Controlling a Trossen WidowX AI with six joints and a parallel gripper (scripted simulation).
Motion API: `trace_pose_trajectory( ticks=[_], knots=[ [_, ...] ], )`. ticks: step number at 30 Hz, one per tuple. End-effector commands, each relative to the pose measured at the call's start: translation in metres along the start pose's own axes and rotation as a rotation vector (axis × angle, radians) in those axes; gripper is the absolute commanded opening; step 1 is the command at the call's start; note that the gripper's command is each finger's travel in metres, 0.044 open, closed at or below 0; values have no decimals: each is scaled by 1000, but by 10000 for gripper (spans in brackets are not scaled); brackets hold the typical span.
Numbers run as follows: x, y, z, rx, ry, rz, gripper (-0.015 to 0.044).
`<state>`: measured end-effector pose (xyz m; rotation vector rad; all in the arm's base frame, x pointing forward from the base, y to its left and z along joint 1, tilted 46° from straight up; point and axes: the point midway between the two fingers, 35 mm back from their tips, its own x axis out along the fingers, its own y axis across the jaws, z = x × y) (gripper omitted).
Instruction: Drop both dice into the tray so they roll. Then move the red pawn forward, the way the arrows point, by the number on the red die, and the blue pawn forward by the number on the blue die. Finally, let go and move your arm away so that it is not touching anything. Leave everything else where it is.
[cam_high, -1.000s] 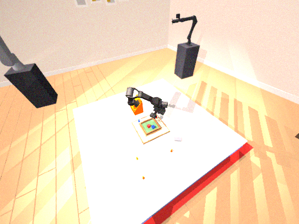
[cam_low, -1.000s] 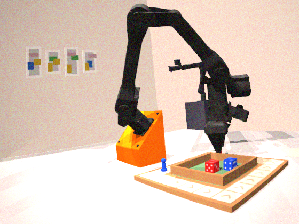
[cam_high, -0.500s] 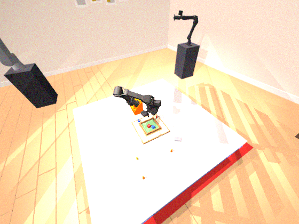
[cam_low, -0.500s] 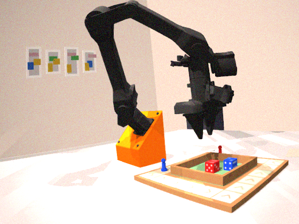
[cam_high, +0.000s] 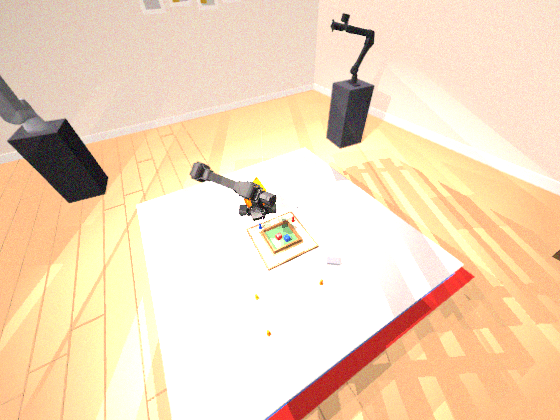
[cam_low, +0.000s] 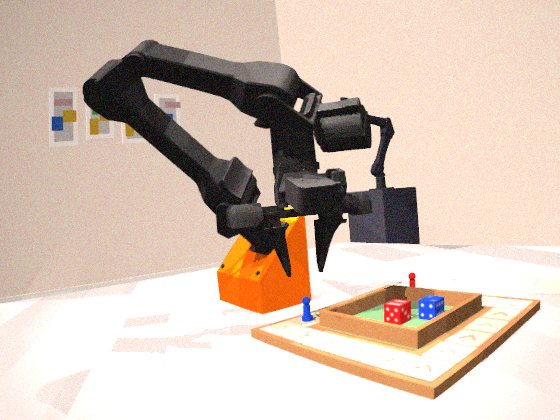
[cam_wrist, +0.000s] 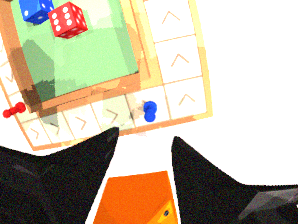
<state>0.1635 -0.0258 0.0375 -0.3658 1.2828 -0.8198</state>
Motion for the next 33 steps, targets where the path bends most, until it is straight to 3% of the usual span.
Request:
trace_pose_trajectory(
  ticks=[1, 33],
  knots=[
    [1, -2, 0, 16, -4, -3, 200],
    [56, -3, 1, 17, -5, -6, 200]
  ],
)
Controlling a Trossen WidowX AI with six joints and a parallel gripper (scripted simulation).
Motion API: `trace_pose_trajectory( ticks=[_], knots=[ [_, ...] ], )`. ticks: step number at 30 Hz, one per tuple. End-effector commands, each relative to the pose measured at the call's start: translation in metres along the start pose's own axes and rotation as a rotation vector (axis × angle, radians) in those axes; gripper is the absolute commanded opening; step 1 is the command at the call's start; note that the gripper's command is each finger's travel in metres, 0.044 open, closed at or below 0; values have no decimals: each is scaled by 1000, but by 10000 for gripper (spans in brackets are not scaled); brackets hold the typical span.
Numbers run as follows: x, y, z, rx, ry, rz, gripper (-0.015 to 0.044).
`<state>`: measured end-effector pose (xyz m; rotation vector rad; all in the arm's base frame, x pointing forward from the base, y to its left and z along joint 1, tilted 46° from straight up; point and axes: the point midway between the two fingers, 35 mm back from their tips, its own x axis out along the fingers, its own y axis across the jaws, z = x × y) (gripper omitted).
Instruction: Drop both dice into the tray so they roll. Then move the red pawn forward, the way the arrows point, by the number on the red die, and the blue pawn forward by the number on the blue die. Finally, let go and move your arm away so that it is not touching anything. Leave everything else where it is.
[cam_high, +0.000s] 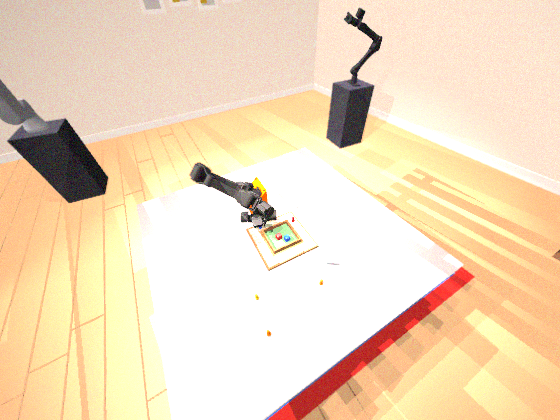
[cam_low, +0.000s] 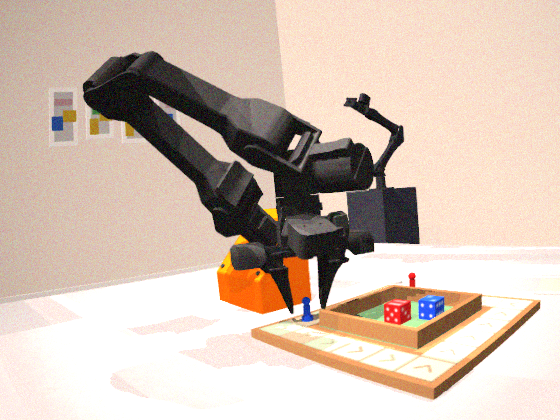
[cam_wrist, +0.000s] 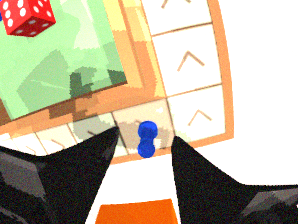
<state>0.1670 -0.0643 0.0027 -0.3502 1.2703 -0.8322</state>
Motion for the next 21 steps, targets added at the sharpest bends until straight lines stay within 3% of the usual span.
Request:
trace_pose_trajectory(
  ticks=[1, 2, 7, 21],
  knots=[
    [5, -1, 0, -4, -2, -6, 200],
    [5, -1, 0, -4, -2, -6, 200],
    [5, -1, 0, -4, -2, -6, 69],
    [-1, 1, 1, -5, -2, 0, 0]
  ],
)
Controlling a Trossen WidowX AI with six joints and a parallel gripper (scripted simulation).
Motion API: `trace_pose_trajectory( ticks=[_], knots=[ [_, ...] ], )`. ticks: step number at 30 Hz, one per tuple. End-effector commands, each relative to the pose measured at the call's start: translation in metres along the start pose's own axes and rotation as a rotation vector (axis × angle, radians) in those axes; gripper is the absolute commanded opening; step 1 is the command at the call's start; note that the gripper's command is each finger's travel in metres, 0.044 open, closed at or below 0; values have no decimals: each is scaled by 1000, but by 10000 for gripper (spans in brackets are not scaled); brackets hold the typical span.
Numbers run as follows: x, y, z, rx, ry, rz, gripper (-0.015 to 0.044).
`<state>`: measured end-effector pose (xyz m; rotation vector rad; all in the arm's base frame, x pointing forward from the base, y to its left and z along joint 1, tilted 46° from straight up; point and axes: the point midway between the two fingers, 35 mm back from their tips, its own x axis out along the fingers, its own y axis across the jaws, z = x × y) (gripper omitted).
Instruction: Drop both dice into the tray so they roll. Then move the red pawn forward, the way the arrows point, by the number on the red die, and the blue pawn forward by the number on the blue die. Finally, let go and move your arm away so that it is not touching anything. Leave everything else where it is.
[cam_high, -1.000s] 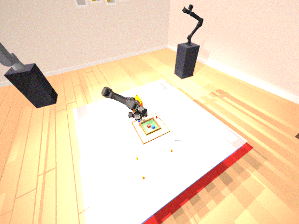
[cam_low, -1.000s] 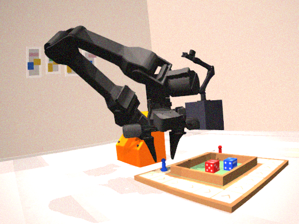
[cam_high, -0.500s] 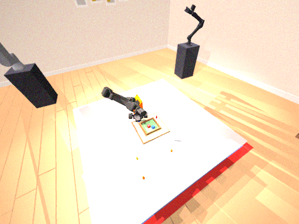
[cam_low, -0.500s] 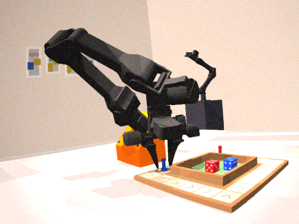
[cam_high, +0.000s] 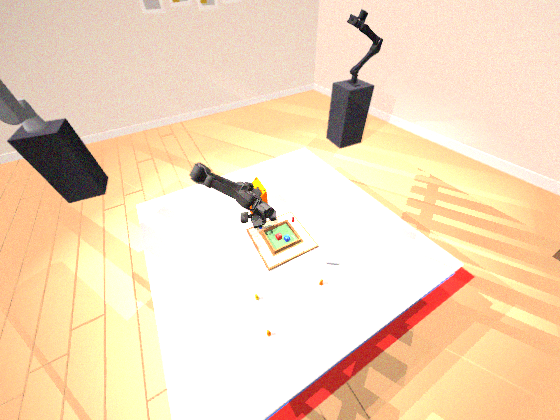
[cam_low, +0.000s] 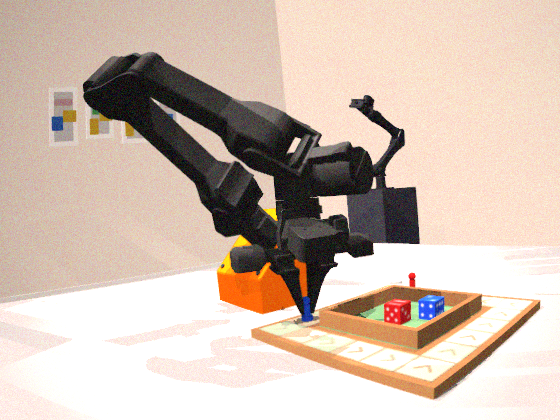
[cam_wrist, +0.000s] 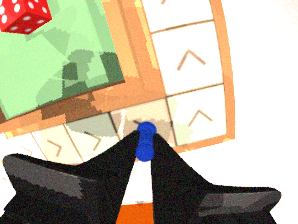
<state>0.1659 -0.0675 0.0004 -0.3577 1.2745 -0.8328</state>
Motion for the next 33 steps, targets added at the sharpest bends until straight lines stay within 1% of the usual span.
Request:
trace_pose_trajectory(
  ticks=[1, 13, 25, 28, 33],
  knots=[
    [-9, 3, 4, 0, -3, 8, 0],
    [-64, 12, 10, -4, 3, 28, 0],
    [-123, 5, 6, 0, 0, 6, 0],
    [-126, 5, 6, 0, -1, 4, 0],
    [-114, 5, 15, -3, 3, 17, 0]
  ],
)
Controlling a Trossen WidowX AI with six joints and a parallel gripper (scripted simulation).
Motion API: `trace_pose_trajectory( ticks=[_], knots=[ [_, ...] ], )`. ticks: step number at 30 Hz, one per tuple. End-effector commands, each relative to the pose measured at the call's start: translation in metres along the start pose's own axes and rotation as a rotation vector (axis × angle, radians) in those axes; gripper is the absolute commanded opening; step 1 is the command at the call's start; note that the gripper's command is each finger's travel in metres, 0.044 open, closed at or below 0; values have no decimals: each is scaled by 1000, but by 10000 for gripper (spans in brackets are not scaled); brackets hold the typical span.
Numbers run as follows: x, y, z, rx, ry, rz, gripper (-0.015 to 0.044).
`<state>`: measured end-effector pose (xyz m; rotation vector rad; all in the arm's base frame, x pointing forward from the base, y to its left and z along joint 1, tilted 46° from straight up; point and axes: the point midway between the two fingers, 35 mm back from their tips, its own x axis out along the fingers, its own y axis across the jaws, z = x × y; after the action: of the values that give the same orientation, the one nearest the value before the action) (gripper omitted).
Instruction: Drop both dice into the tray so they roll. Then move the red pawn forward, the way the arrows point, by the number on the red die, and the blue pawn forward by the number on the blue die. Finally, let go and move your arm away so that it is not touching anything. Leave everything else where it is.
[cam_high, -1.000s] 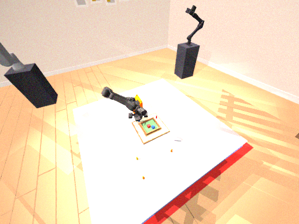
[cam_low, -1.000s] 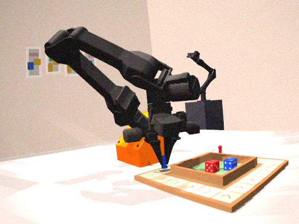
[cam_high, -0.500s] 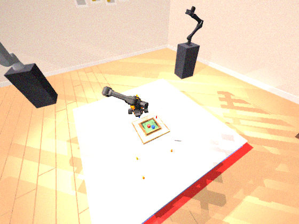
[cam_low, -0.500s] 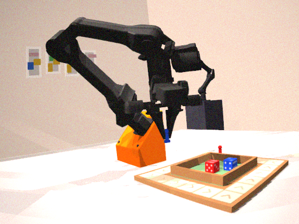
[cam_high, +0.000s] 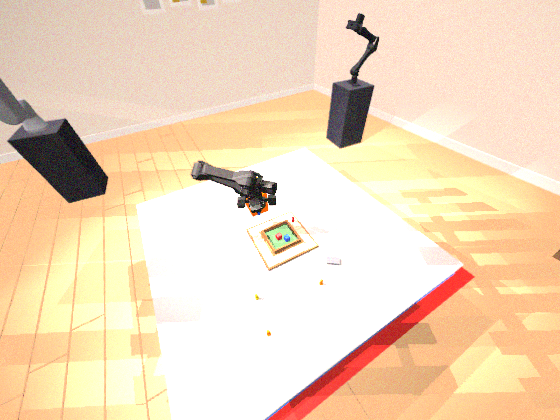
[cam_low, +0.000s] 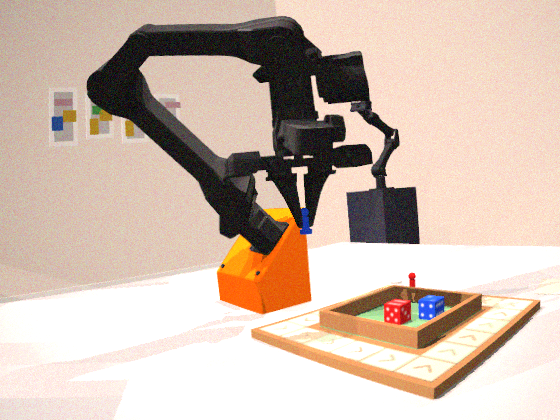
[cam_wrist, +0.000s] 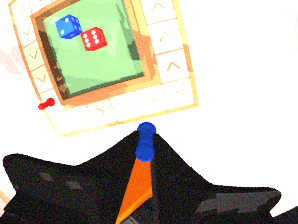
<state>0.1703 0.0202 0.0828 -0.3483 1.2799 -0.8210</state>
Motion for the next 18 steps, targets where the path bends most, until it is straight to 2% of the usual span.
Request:
trace_pose_trajectory(
  ticks=[1, 18],
  knots=[
    [8, -1, 7, -2, 0, 5, 0],
    [57, -19, 43, 3, -6, 2, 0]
  ],
)
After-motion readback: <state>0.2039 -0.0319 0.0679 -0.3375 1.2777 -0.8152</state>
